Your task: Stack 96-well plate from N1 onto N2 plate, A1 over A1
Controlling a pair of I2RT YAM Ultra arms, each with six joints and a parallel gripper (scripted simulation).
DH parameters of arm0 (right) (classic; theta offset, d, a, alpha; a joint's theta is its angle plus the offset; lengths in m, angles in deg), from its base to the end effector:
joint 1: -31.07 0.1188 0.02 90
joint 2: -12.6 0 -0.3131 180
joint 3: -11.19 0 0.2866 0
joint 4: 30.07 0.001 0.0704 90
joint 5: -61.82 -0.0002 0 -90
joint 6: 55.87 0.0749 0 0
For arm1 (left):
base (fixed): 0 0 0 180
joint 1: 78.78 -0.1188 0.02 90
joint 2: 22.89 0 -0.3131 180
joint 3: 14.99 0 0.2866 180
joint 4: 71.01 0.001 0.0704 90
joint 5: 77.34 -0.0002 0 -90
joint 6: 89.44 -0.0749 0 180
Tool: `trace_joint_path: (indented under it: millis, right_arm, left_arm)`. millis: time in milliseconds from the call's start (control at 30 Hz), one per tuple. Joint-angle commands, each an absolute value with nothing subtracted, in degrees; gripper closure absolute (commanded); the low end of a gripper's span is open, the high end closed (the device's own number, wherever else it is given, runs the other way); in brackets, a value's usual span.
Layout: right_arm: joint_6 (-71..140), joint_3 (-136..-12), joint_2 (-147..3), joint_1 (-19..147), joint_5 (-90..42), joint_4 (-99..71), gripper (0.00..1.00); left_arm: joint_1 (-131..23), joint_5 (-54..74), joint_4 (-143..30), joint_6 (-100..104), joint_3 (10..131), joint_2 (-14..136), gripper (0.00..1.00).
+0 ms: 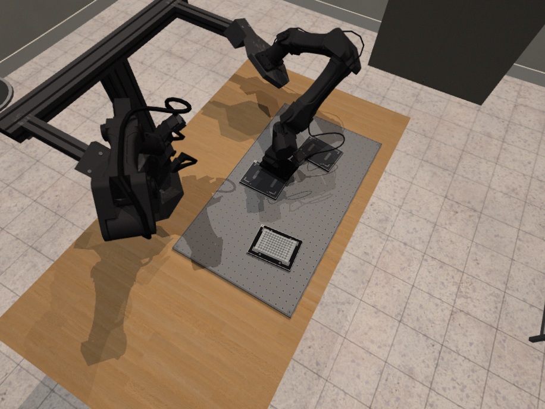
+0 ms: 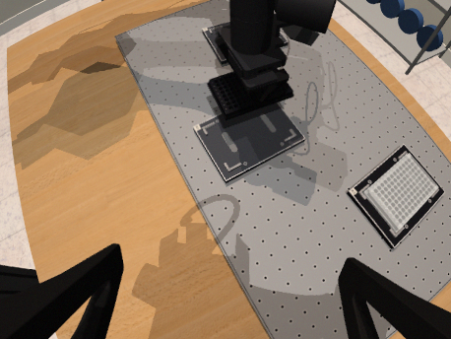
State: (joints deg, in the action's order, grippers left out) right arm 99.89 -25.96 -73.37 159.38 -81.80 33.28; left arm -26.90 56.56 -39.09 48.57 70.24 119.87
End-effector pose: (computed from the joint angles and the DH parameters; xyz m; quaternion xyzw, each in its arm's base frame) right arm -0.0422 0.1491 0.1092 -0.5288 0.7036 -0.1161 0.4603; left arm 0.3035 -0.3010 -0.0579 0.0295 0.9270 0.2371 0.2890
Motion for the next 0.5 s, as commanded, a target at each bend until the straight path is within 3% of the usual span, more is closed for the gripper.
trace_joint_path:
  millis: [0, 467]
  right_arm:
    - [106.77, -29.32, -72.71, 161.71, -82.34, 42.73, 0.00]
    - [111.49, -30.75, -74.10, 163.78, -81.19, 46.28, 0.00]
  left_arm:
    - [-23.39, 57.17, -33.19, 54.73, 76.04, 124.99, 0.21]
    - [-20.19, 57.09, -29.03, 59.56, 85.67, 132.49, 0.21]
